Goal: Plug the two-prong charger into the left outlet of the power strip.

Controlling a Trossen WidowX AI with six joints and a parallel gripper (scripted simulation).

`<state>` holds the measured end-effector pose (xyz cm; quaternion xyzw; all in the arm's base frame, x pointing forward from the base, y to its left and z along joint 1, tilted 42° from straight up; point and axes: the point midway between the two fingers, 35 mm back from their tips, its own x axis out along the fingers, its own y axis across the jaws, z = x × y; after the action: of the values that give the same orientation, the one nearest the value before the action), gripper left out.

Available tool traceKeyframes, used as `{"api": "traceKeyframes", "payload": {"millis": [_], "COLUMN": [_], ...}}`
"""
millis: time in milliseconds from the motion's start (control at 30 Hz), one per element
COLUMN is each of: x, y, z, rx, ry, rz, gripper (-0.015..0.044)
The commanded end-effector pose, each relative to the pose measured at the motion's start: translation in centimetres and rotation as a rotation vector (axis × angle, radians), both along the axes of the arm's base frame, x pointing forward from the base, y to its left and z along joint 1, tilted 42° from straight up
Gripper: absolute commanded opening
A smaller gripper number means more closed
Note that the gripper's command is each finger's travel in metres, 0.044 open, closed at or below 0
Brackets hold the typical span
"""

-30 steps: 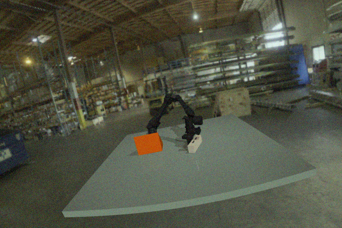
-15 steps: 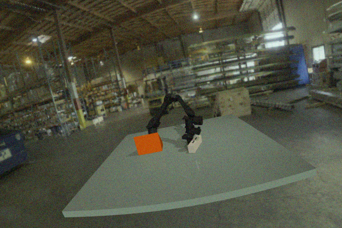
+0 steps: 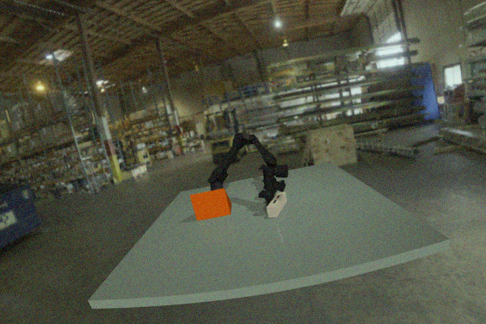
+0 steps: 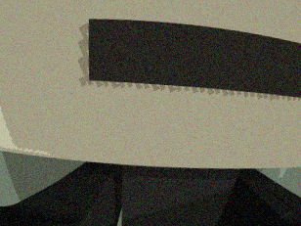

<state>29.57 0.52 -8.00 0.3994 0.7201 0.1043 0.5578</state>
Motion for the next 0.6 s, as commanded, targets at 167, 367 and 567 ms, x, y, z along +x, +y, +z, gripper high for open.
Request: {"api": "traceKeyframes", "payload": {"millis": [167, 367, 567], "x": [0.02, 0.02, 0.02], "y": [-0.01, -0.01, -0.01], "z": [0.02, 0.02, 0.02], "rx": [0.0, 0.0, 0.0], "ry": [-0.001, -0.001, -0.001], "rz": [0.0, 0.0, 0.0], "gripper": [0.0, 0.0, 0.0105]}}
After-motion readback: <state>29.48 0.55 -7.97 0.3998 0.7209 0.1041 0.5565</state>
